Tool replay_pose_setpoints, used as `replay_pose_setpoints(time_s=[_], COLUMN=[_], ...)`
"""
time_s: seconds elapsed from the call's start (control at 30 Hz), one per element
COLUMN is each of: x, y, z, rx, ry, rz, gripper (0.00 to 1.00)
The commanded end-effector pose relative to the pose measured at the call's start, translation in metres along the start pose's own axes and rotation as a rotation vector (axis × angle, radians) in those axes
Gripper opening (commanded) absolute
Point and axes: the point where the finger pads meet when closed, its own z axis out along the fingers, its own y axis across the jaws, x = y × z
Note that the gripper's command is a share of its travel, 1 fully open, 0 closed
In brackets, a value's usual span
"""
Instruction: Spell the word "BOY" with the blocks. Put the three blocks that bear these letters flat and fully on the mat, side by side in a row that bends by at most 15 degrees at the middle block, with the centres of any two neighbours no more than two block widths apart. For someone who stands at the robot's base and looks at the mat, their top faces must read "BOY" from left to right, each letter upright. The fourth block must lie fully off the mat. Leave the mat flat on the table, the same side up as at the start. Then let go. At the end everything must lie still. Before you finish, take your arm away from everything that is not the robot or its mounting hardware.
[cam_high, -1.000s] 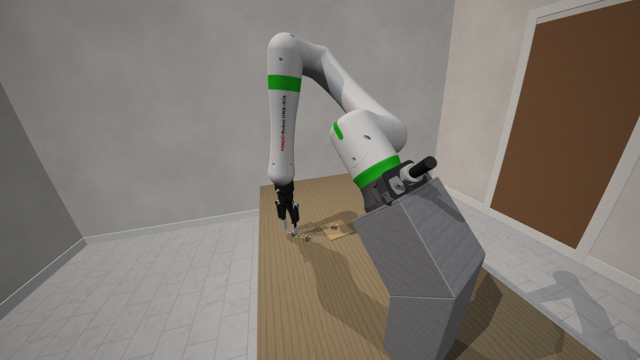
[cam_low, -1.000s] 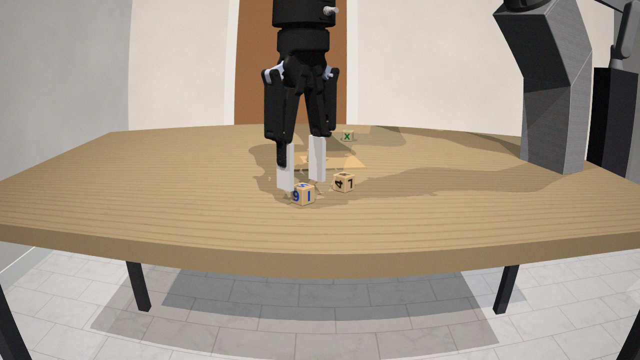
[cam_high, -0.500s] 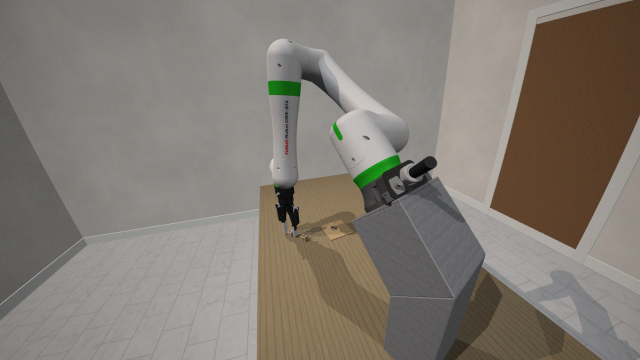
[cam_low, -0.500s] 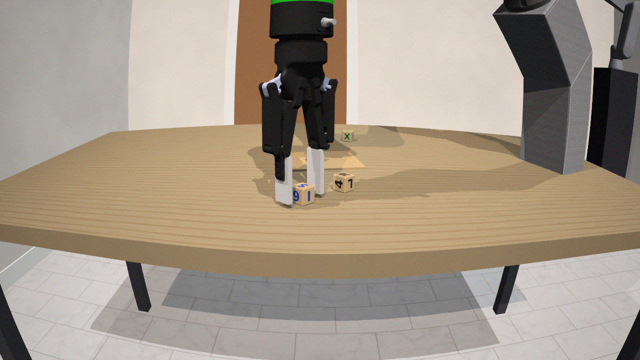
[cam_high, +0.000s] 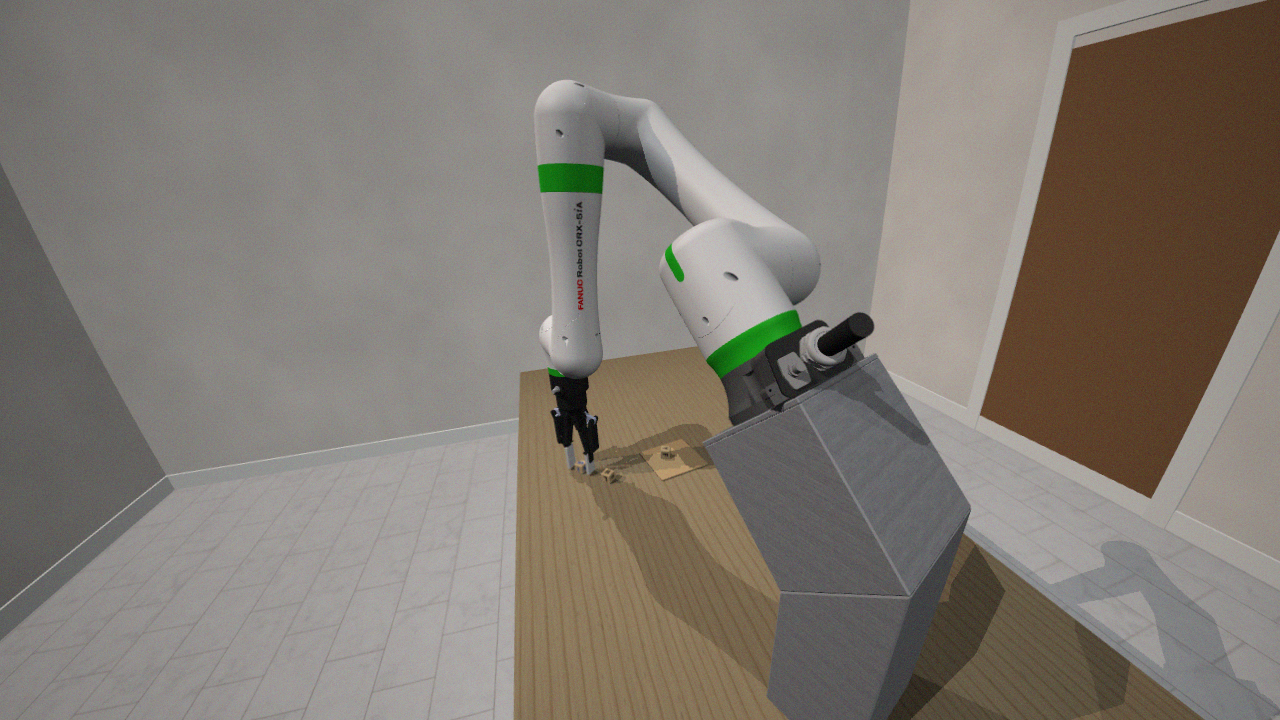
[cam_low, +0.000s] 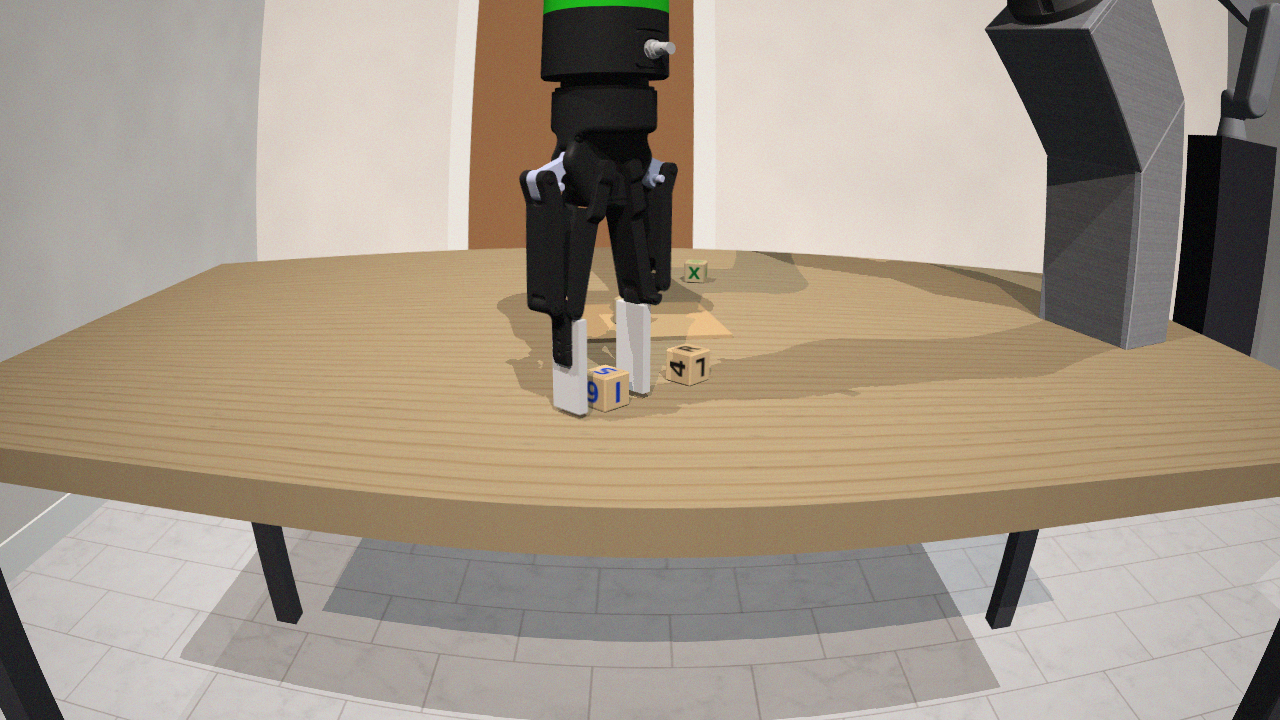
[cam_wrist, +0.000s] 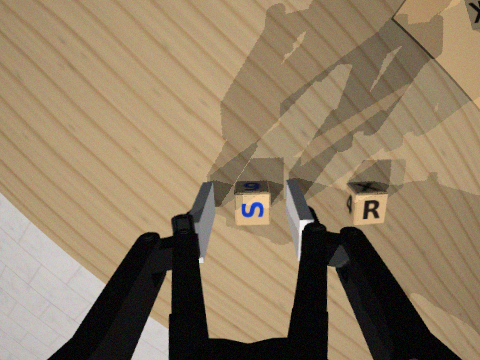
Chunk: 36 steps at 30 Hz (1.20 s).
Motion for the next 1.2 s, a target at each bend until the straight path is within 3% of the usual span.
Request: replay_pose_setpoints(time_s=[0.0, 0.87, 0.9, 1.17], x=[0.0000, 0.0000, 0.0000, 0.0000], y=[0.0000, 0.0000, 0.0000, 0.0000], z=[0.0001, 0.0001, 0.0001, 0.0001], rx=[0.004, 0.004, 0.004, 0.004], ry=[0.003, 0.003, 0.003, 0.003], rz=[0.000, 0.000, 0.000, 0.000], gripper=[0.37, 0.37, 0.25, 0.25])
